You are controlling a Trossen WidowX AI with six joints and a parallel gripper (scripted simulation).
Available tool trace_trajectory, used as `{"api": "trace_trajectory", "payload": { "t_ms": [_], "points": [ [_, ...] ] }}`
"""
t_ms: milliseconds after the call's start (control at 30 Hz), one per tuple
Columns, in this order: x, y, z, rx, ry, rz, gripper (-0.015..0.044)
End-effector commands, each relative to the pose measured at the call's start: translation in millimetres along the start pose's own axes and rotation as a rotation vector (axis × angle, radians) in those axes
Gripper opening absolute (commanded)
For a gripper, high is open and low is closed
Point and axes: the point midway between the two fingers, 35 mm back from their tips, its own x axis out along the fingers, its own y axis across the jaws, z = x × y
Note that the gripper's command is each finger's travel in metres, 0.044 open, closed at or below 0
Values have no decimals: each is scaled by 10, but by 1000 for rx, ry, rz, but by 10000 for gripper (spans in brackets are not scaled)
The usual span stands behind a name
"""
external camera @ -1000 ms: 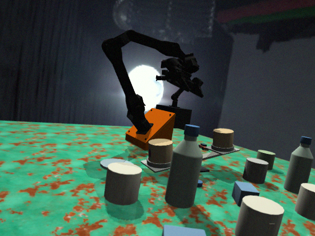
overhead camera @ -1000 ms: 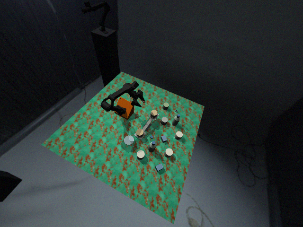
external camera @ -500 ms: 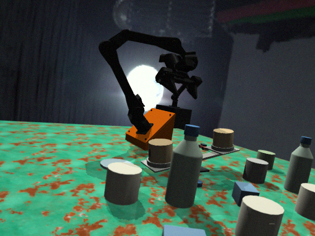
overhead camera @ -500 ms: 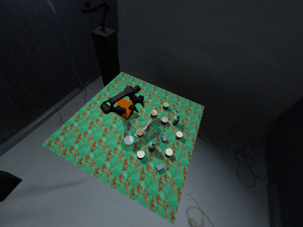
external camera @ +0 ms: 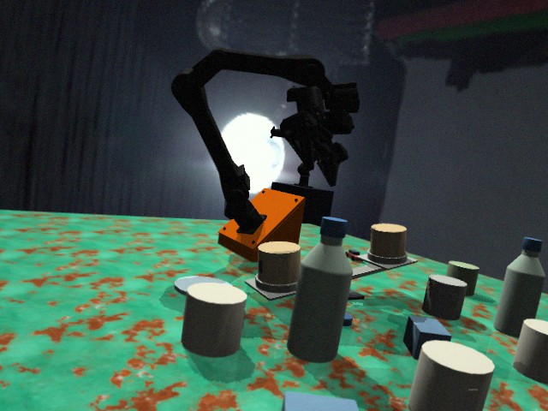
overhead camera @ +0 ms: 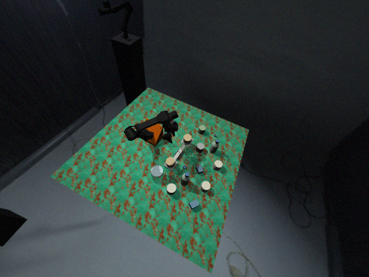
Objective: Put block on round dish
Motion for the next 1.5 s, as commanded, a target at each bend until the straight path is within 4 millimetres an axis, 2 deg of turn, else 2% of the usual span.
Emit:
{"api": "trace_trajectory", "payload": {
  "t_ms": [0, 567, 1100, 1467],
  "points": [
    [107, -77, 19, -110, 57, 19, 440],
    [636, -539, -6, -621, 244, 210, 440],
    [1156, -1027, -228, -1072, 277, 489, 440],
    [1266, -1053, -291, -1110, 271, 516, 440]
  ]
}}
